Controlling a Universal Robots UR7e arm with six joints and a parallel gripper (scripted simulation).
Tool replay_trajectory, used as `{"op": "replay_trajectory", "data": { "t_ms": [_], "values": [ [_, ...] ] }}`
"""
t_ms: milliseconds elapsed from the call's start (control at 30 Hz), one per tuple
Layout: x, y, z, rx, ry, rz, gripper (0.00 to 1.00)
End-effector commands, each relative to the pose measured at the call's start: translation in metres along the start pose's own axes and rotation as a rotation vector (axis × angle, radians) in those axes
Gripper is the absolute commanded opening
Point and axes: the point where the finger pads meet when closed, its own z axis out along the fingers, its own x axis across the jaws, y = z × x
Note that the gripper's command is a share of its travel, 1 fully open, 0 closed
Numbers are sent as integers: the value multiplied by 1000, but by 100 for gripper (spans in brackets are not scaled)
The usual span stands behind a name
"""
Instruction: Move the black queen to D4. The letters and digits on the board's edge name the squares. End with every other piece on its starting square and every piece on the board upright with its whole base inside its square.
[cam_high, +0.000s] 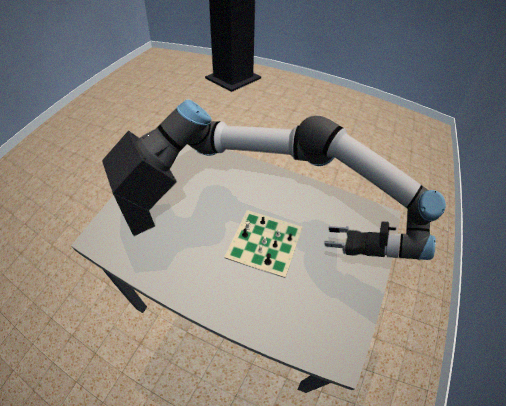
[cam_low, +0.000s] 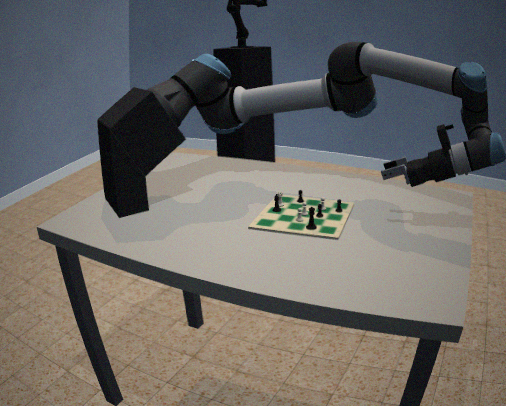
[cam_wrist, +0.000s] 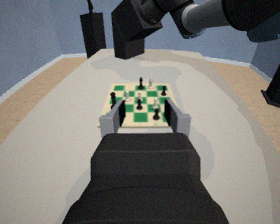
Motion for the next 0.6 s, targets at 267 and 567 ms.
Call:
{"op": "replay_trajectory", "data": {
  "t_ms": [267,567],
  "values": [
    [-1,0,0,-6,1,2,100],
    [-6,-3,0,-40,10,10,100]
  ]
}}
